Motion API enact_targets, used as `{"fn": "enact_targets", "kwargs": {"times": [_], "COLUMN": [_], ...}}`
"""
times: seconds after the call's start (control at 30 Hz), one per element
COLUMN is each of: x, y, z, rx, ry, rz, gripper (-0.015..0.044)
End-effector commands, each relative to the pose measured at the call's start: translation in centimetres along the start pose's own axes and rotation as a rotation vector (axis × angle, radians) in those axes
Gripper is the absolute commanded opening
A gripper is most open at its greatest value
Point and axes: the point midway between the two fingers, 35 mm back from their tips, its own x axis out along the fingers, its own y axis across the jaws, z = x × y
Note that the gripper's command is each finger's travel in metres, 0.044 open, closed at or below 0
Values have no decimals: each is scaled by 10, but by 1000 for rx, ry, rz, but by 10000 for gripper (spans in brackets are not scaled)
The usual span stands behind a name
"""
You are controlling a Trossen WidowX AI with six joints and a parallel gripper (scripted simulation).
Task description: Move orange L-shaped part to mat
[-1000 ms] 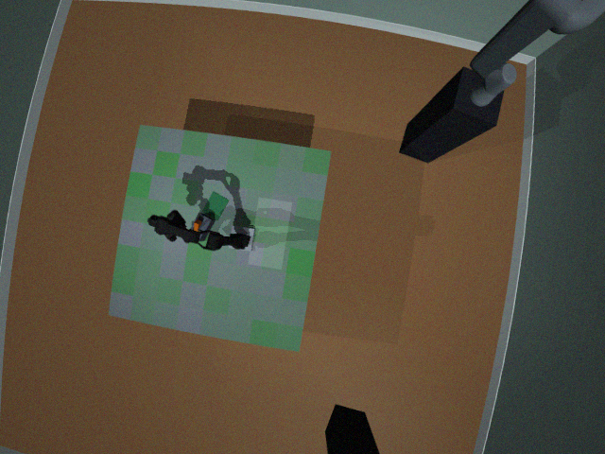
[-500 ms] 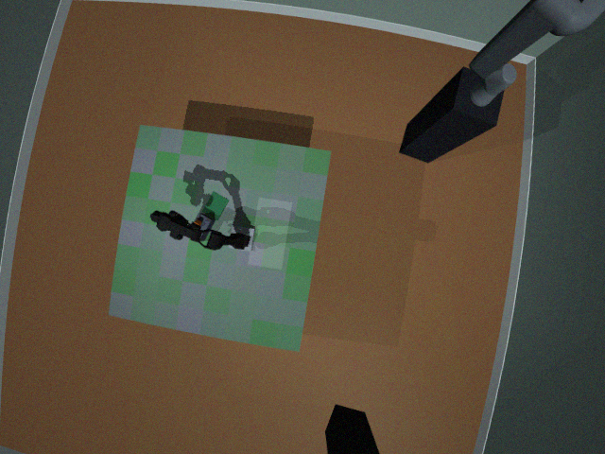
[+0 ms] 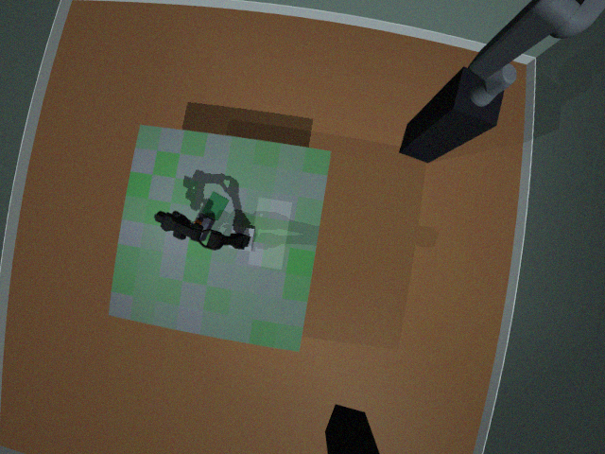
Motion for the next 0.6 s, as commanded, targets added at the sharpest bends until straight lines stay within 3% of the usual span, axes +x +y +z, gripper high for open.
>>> {"fn": "enact_targets", "kwargs": {"times": [0.0,0.57], "x": [11,38], "y": [2,2], "z": [-1,-1], "rx": [-5,-5], "ry": [6,6], "rz": [14,14], "gripper": [280,280]}}
